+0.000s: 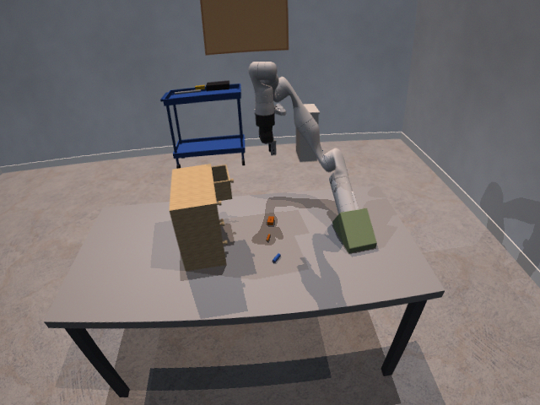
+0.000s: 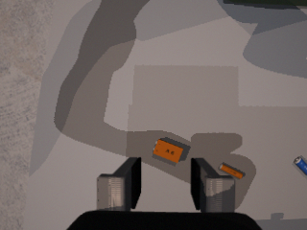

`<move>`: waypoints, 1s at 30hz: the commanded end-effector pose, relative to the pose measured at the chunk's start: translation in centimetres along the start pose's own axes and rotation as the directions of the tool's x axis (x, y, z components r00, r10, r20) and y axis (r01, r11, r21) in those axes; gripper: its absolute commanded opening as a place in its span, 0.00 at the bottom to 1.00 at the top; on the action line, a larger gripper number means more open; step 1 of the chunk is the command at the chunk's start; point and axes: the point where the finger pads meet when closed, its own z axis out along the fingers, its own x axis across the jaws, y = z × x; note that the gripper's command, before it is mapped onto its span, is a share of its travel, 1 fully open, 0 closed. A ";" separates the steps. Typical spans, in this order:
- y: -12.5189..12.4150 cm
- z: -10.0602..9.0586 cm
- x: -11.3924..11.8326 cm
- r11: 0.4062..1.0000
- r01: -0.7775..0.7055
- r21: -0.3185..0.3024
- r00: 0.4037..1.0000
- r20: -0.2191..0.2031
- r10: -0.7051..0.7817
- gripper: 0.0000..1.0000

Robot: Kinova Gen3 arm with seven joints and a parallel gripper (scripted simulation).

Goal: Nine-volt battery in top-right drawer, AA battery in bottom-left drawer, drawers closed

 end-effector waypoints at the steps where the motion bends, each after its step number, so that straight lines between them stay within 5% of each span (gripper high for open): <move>1: 0.0 0.0 0.0 1.000 0.001 -0.001 1.000 -0.001 -0.001 0.67; 30: 0.1 0.3 0.2 1.000 -0.028 -0.004 1.000 0.001 0.028 0.67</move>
